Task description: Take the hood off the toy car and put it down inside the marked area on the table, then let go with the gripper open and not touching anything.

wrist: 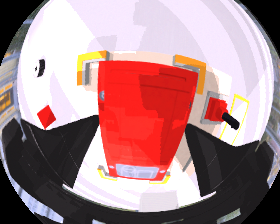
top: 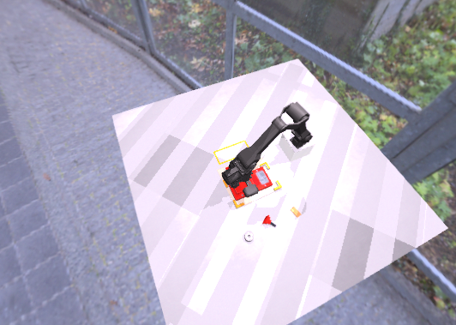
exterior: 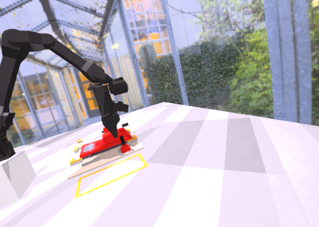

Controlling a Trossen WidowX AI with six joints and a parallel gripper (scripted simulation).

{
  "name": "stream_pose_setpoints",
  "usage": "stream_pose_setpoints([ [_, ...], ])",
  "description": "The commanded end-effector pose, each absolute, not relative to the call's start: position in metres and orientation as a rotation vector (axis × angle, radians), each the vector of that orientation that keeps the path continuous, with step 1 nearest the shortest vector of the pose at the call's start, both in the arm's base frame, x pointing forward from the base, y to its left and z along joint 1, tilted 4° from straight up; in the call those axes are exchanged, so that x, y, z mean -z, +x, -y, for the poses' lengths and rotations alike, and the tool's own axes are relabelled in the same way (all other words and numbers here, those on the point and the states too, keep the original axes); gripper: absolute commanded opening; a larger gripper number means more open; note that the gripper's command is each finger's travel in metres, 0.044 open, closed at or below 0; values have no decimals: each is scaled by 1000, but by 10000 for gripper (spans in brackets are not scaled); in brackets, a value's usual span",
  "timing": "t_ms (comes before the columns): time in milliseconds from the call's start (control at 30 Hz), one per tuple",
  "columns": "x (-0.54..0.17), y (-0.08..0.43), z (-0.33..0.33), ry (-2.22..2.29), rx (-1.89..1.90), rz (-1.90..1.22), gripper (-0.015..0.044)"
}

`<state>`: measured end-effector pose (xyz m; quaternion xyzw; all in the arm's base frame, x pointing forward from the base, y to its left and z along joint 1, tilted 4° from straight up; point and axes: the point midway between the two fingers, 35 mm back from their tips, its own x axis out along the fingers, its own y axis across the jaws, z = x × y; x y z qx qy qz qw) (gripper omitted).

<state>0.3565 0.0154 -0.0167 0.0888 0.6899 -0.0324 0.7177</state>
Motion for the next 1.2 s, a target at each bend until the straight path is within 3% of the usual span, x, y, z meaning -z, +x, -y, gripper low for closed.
stream_pose_setpoints([
  [0, 21, 354, -15, 198, 78, -1533, 440],
  [333, 25, 354, -16, 198, 78, -1533, 440],
  [467, 22, 356, -16, 196, 72, -1527, 335],
  [767, 22, 356, -16, 196, 72, -1527, 275],
  [1100, 17, 356, -15, 197, 72, -1527, 12],
  [1167, 16, 356, -15, 197, 72, -1527, 0],
])
